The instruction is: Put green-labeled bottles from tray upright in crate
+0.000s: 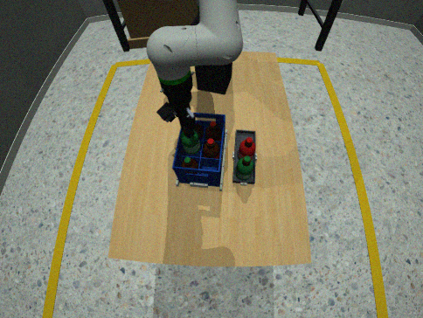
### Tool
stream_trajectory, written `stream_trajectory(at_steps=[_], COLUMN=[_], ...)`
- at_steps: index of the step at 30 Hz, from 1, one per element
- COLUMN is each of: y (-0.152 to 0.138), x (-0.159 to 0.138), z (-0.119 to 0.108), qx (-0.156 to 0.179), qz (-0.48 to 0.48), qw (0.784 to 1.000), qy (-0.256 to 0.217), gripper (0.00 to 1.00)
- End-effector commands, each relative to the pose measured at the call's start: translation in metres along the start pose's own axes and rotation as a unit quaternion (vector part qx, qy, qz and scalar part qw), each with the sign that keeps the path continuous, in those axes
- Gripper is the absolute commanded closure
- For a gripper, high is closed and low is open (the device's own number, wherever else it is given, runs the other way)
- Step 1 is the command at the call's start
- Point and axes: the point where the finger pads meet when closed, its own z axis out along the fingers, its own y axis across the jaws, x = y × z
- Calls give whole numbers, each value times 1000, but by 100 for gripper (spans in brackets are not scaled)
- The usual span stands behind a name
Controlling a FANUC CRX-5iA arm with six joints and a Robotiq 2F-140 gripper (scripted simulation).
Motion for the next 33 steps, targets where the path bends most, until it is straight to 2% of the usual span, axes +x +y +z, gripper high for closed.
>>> stream_trajectory(at_steps=[1, 33], y=[-1, -1], x=[1, 1], z=[3, 33], qx=[1, 1], qz=[0, 0], qw=[1000, 1000], qy=[1, 1], gripper=[90, 90])
